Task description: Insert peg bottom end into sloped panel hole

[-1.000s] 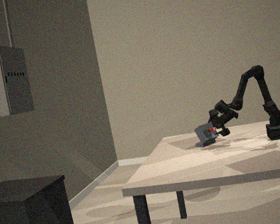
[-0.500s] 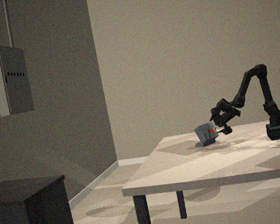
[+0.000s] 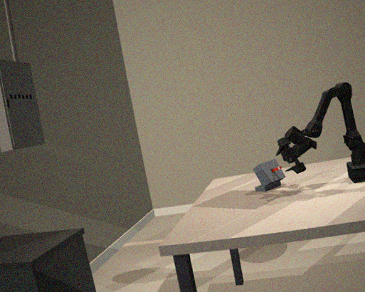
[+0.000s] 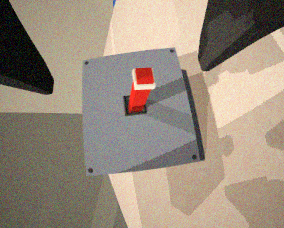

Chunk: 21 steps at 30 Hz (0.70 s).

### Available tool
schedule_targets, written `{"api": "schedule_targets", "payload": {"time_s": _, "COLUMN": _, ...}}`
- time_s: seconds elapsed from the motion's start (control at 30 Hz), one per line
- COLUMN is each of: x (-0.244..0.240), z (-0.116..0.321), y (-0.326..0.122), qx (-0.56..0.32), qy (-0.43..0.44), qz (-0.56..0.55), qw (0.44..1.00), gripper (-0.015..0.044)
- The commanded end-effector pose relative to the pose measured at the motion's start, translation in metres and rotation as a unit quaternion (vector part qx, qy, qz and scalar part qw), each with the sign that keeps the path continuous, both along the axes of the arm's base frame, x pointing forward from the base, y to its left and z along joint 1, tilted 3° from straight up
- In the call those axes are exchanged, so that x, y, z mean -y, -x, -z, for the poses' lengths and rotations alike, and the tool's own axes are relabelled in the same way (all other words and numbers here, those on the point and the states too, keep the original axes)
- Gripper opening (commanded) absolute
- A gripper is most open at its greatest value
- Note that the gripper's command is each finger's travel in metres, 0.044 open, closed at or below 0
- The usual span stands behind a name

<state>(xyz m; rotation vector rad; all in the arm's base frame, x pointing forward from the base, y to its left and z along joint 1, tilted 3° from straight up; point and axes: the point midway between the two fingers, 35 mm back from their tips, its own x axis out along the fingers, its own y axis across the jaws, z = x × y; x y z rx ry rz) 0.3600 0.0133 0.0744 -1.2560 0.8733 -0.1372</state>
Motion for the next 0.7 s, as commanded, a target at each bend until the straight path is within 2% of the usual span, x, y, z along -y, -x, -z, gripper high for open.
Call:
{"api": "schedule_targets", "payload": {"time_s": 0.0, "x": -0.004, "z": -0.003, "y": 0.006, "qx": 0.001, "qy": 0.000, "qz": 0.002, "qw": 1.000, "gripper": 0.0440}}
{"api": "schedule_targets", "payload": {"time_s": 0.67, "x": -0.021, "z": -0.017, "y": 0.024, "qx": 0.002, "qy": 0.001, "qz": 0.000, "qw": 1.000, "gripper": 0.0440}}
